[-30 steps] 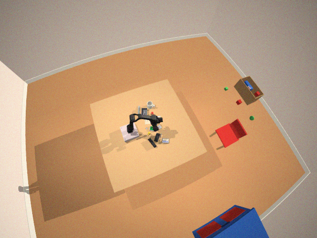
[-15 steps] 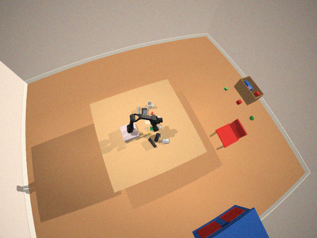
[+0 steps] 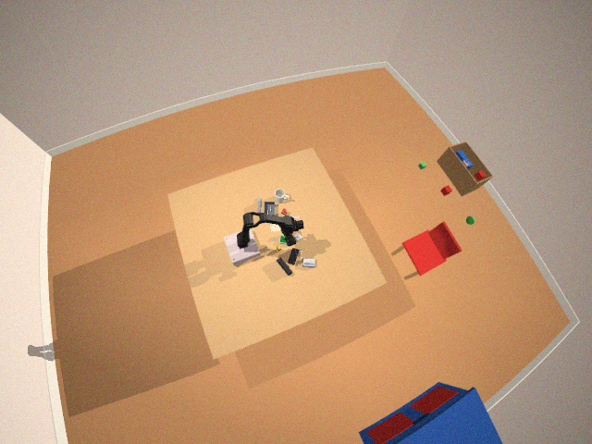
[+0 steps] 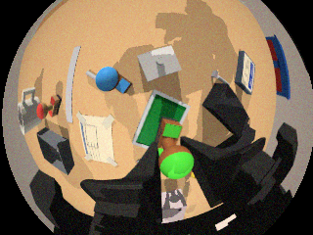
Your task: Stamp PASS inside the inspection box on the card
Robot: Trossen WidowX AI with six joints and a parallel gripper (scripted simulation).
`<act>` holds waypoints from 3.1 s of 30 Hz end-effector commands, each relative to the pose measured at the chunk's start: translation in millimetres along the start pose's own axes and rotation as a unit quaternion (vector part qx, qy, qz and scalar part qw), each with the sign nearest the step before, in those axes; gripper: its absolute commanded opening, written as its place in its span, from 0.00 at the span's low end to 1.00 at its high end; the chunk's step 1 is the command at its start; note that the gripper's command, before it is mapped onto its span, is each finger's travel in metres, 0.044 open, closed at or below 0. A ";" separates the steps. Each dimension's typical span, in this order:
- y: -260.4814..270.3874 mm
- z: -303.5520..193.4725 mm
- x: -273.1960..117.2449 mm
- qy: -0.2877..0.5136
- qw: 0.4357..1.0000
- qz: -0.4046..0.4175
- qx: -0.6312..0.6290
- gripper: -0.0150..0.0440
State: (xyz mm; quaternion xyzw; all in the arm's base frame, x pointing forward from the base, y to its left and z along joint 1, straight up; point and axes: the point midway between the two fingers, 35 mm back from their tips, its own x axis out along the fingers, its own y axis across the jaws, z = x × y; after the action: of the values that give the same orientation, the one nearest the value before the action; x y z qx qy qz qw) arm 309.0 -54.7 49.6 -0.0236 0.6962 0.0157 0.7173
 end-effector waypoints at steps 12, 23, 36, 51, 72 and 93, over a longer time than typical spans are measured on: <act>0.0 -1.4 11.7 0.002 1.000 -0.002 0.001 0.25; 0.2 -1.8 18.9 0.002 1.000 -0.002 0.001 0.25; 0.5 -2.4 27.4 0.002 1.000 -0.002 0.000 0.25; 0.6 -2.7 32.1 0.003 1.000 -0.002 0.000 0.25; 0.7 -2.7 36.4 0.003 1.000 -0.002 -0.001 0.25; 0.7 -2.7 37.6 0.003 1.000 -0.002 -0.001 0.25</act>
State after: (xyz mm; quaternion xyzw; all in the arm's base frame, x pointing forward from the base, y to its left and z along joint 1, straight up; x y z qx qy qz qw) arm 307.0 -54.0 13.9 -0.0241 0.6986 0.0163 0.7149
